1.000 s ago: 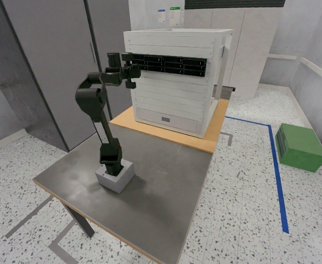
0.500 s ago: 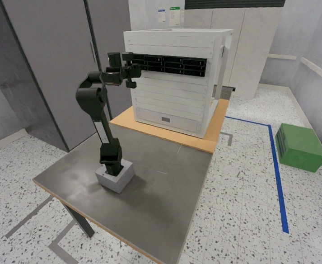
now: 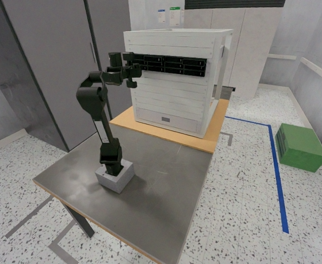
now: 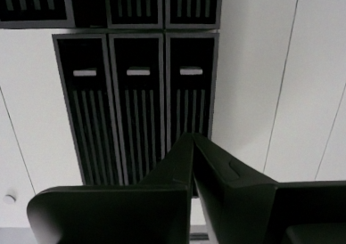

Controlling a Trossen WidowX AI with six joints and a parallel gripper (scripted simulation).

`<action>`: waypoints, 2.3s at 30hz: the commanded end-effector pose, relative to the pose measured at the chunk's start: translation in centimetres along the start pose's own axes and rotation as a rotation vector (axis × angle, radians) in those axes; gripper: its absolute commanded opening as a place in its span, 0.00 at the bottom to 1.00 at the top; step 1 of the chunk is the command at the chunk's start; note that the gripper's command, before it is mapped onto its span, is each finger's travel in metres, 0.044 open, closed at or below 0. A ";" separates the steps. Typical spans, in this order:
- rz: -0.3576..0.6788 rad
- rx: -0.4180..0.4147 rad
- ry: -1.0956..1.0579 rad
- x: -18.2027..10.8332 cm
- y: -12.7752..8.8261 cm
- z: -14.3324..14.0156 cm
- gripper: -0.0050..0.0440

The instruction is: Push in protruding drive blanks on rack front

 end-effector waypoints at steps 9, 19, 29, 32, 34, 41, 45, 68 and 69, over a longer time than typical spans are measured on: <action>-0.002 0.023 0.013 0.1 0.1 0.9 0.00; -0.002 0.023 0.013 0.1 0.4 0.9 0.00; -0.002 0.023 0.013 0.1 0.4 0.9 0.00; -0.002 0.023 0.013 0.1 0.4 0.9 0.00; -0.002 0.023 0.013 0.1 0.4 0.9 0.00; -0.002 0.023 0.013 0.1 0.4 0.9 0.00; -0.002 0.023 0.013 0.1 0.5 0.9 0.00; -0.002 0.023 0.013 0.1 0.7 0.9 0.00; -0.002 0.023 0.013 0.1 0.7 0.9 0.00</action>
Point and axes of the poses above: the point midway between the two fingers, 35 mm back from their tips, its own y axis out along the fingers, its own z axis across the jaws, x = y × z, the point moved 9 cm from there along -y, back along the fingers, and after that the axes turned 3 degrees about -y, right-handed, at the moved point
